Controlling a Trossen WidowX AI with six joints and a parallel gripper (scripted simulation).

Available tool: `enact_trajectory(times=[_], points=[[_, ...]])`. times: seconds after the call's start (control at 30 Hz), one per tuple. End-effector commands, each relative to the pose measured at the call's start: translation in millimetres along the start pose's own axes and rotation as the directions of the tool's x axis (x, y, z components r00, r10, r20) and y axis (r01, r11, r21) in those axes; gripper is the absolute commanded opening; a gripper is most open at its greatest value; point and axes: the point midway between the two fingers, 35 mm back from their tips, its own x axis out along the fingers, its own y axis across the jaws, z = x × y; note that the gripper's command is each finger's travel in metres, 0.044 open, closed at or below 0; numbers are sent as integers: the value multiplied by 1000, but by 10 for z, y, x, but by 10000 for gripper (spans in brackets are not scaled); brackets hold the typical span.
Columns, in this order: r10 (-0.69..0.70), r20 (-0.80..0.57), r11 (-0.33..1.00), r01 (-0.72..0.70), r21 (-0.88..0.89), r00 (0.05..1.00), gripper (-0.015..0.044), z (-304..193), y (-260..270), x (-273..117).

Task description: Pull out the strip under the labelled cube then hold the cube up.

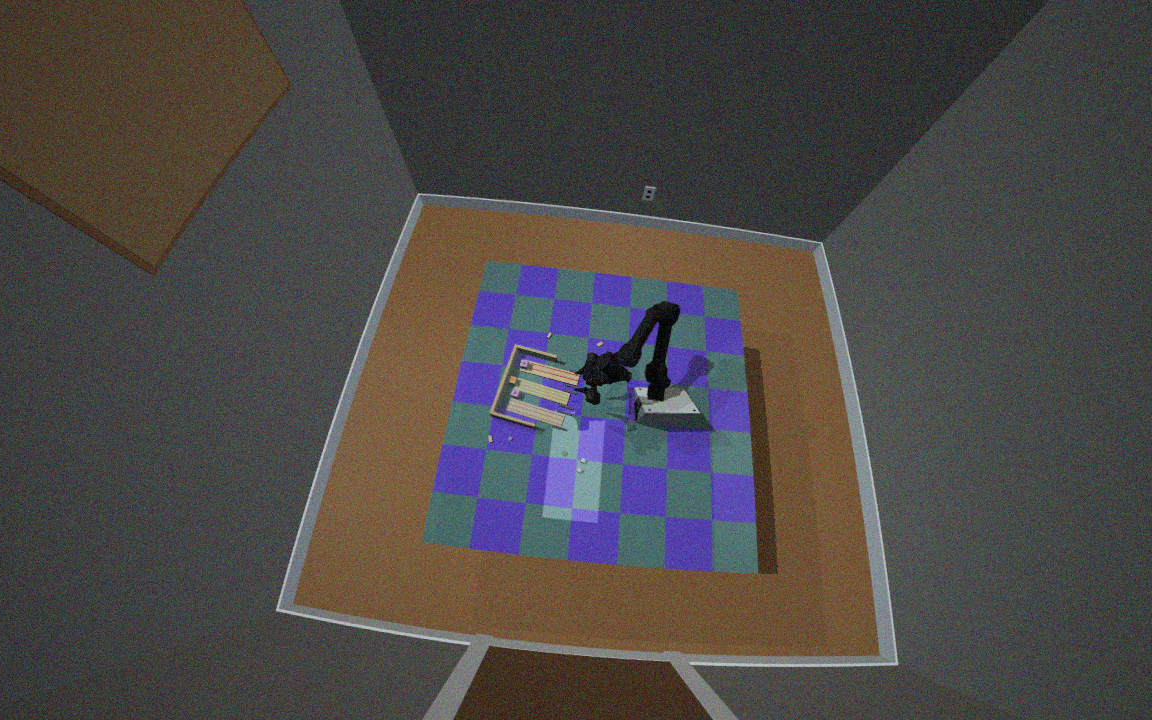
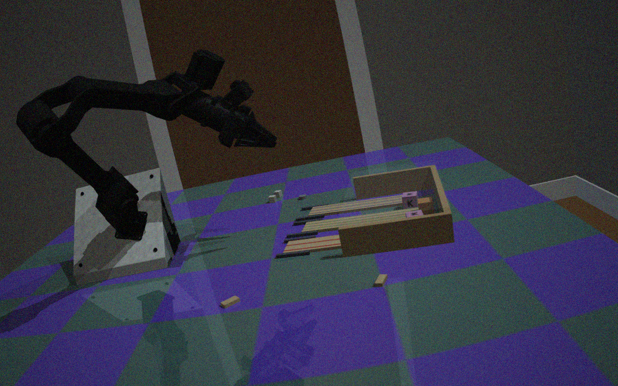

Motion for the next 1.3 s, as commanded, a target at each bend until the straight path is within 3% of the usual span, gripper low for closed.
enact_trajectory(times=[0.0,0.27,0.5,1.27], points=[[32,-116,999,-32,1,993,216,-5,-30,200],[11,-506,995,40,89,862,6,-250,-376,704],[-1,-774,977,168,135,633,0,-567,-791,922],[0,-780,976,171,136,626,0,-724,-811,1037]])
